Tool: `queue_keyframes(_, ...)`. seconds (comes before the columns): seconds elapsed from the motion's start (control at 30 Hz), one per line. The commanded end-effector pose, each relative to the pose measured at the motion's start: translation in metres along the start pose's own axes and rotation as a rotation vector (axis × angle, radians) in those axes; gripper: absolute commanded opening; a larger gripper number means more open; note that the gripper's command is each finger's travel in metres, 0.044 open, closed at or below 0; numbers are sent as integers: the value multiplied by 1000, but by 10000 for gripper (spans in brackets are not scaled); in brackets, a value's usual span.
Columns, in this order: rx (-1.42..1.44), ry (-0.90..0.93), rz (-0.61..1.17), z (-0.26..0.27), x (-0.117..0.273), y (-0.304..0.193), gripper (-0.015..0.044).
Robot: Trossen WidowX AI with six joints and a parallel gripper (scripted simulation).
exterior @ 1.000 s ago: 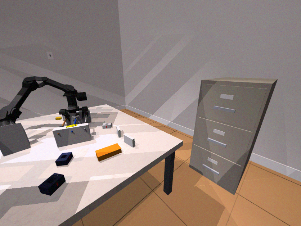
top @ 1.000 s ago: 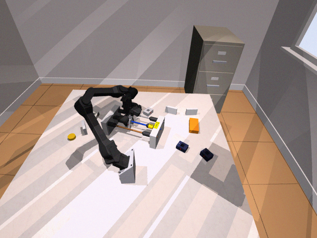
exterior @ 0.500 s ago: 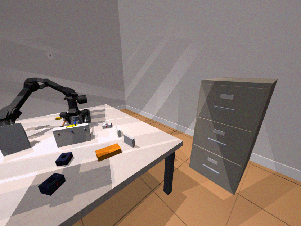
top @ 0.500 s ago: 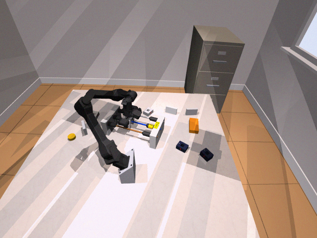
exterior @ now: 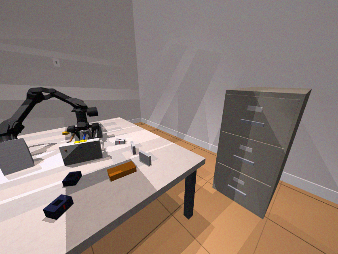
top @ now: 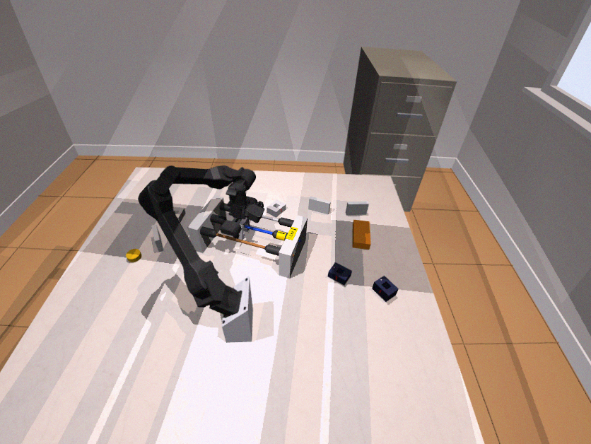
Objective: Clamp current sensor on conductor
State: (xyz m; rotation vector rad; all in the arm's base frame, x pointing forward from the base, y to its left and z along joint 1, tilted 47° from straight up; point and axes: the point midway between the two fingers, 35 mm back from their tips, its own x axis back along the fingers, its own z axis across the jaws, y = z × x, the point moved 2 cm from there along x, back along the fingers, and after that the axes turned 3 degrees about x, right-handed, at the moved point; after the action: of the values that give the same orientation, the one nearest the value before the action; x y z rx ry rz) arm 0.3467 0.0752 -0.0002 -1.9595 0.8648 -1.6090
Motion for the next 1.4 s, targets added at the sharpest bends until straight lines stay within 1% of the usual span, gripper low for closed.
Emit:
queue_keyframes(0.0,2,1,0,0,1,0,327)
queue_keyframes(0.2,2,1,0,0,1,0,287)
queue_keyframes(0.57,2,1,0,0,1,0,0)
queue_keyframes(1.37,2,1,0,0,1,0,0)
